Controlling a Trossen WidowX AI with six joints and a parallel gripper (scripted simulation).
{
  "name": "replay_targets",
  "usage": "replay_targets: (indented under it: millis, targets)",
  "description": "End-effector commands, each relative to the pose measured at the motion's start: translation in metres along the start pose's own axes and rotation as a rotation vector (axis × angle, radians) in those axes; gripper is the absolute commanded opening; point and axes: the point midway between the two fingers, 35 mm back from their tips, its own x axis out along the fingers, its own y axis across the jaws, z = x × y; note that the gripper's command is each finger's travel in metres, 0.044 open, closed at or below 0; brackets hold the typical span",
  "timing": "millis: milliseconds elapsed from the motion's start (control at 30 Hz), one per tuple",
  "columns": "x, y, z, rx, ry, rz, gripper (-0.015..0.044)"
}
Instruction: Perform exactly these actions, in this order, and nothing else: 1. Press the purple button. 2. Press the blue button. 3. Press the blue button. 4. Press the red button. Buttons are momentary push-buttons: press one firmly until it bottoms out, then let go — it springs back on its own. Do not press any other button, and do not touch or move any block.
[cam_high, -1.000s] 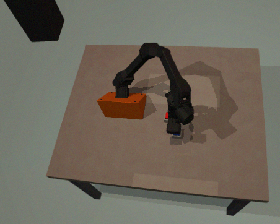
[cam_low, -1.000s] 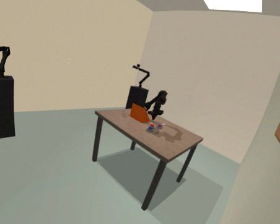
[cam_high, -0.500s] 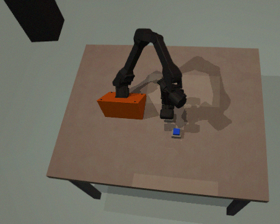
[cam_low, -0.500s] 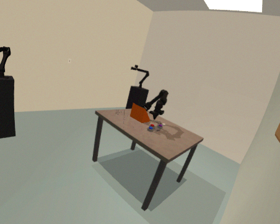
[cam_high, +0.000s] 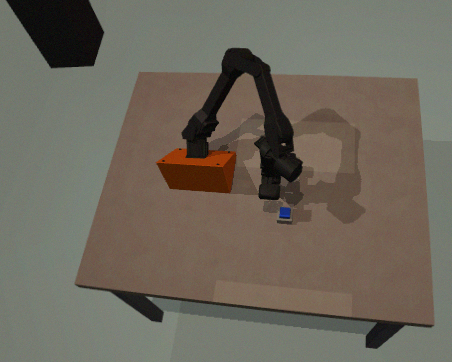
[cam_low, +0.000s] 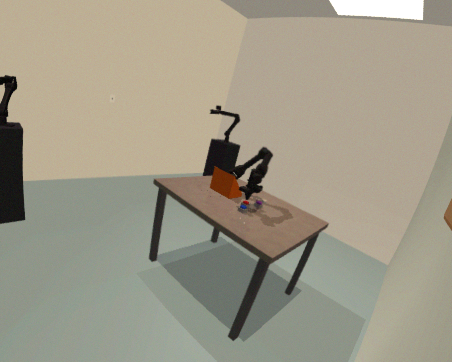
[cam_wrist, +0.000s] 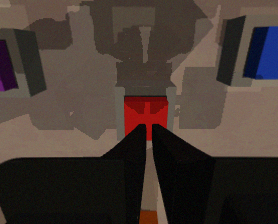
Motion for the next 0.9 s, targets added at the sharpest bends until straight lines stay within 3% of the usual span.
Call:
replay_targets:
  millis: [0, 867]
  targets:
    - [0.007, 0.001, -0.001, 0.009, 0.001, 0.007, 0.0020]
    - [0.024, 0.001, -0.002, 0.009, 0.001, 0.009, 0.0020]
